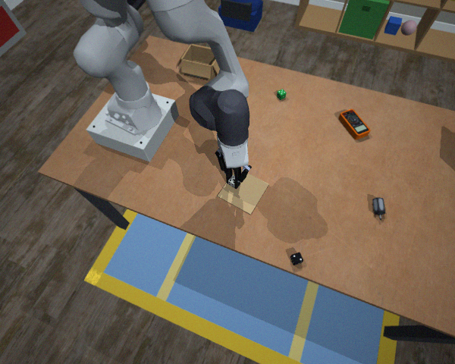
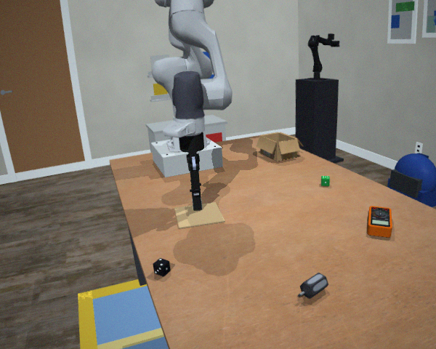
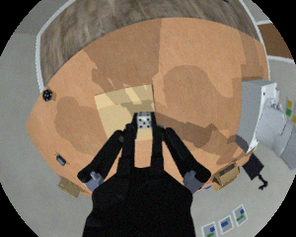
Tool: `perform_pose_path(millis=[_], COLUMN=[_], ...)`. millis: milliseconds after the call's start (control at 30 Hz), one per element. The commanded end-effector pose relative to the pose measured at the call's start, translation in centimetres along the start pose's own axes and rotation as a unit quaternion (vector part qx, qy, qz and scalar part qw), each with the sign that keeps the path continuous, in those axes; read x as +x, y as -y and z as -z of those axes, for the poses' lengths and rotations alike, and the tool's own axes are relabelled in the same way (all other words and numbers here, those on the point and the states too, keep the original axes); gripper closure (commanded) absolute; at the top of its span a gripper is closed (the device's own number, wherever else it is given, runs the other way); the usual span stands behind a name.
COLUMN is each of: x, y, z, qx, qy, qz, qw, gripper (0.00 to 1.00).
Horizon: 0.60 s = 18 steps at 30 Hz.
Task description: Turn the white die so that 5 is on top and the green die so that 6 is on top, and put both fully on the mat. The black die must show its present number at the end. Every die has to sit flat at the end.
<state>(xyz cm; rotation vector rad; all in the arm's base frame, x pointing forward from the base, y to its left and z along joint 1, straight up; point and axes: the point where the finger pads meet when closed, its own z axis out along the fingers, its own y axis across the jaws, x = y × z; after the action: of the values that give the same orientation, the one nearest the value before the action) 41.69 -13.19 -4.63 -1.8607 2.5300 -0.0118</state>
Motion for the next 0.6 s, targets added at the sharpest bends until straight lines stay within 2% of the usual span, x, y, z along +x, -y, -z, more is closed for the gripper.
perform_pose_path(millis=[0,433,567], x=[0.01,0.01,0.01], y=[0.03,0.03,0.03], z=[-0.04,-0.04,-0.04], qx=[0.001,0.001,0.001], qy=[0.000,0.000,0.000], qz=[0.001,0.001,0.001], qw=[1.000,1.000,1.000], gripper=[0.76,0.76,0.71])
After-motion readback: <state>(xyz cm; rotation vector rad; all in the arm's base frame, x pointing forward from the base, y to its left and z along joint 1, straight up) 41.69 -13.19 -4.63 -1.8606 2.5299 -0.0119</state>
